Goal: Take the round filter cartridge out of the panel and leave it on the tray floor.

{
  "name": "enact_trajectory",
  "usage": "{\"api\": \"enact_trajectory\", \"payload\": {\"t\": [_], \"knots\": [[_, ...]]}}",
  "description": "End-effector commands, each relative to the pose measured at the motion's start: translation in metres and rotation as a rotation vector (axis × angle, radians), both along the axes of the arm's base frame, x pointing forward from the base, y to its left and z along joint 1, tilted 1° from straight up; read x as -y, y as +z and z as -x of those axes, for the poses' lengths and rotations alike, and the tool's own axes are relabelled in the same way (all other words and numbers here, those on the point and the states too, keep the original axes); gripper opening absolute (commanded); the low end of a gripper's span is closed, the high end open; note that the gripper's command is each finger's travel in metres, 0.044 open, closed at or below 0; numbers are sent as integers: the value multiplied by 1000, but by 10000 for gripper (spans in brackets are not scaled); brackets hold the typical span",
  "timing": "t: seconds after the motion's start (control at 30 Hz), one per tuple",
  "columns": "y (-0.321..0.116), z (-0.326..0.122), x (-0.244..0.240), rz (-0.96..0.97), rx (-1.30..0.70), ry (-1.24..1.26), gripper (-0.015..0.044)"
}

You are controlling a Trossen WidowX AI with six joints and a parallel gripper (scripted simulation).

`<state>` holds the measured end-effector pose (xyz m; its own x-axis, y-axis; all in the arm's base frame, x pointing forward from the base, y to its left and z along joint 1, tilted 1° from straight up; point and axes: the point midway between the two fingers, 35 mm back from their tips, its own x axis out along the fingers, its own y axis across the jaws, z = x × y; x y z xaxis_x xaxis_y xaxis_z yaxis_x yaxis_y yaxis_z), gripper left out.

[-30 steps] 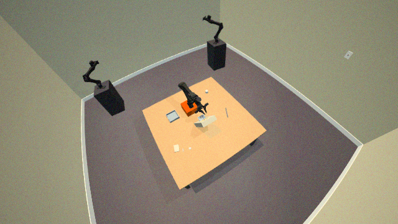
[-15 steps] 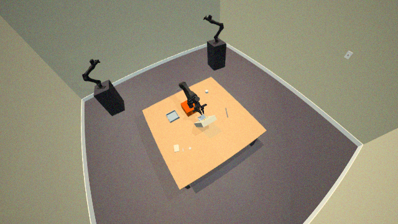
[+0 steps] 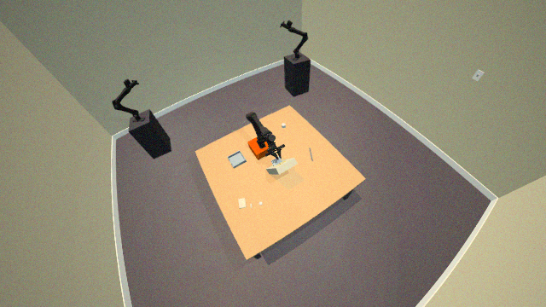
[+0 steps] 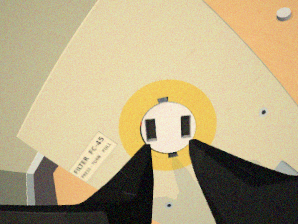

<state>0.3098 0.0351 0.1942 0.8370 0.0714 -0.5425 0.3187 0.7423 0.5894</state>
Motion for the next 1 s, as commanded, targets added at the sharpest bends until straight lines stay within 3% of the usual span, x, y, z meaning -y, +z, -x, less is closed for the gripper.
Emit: {"api": "enact_trajectory", "payload": {"t": [0.0, 0.97], "knots": [[-6, -5, 0, -2, -8, -3, 112], [-24, -23, -2, -2, -6, -3, 112]]}}
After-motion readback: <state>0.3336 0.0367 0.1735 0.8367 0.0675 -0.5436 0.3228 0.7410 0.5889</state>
